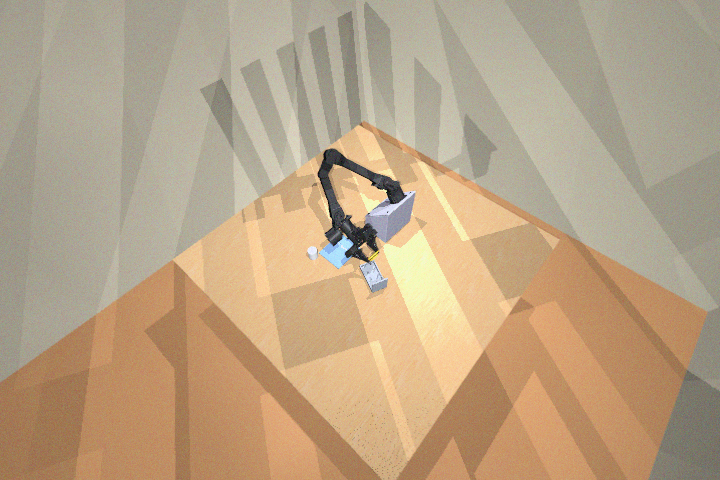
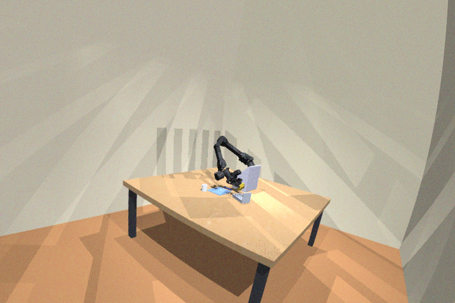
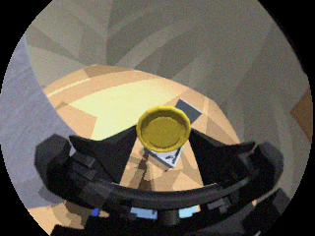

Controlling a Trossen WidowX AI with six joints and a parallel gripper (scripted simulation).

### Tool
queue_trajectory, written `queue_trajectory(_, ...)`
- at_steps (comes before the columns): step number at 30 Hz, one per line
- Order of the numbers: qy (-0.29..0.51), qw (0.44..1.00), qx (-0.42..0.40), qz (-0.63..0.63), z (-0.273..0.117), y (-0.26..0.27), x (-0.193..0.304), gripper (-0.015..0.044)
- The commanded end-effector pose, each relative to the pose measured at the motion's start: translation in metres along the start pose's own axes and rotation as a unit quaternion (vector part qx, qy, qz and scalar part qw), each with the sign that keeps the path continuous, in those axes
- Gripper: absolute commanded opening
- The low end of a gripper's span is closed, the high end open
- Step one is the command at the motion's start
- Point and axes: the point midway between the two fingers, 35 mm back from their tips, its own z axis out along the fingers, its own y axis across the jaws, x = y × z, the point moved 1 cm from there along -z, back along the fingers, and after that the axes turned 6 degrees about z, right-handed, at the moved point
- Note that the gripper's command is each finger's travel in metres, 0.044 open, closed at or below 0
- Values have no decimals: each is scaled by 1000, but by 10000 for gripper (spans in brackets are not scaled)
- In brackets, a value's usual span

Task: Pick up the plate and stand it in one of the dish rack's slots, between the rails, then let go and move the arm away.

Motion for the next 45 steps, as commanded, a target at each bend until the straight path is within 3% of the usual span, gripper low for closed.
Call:
queue_trajectory(1, -29, 999, 42, 17, -1, 3, 4, 0)
queue_trajectory(17, -93, 973, 200, 70, -21, 6, 29, 0)
queue_trajectory(45, -87, 973, 202, 67, 1, -7, 21, 0)
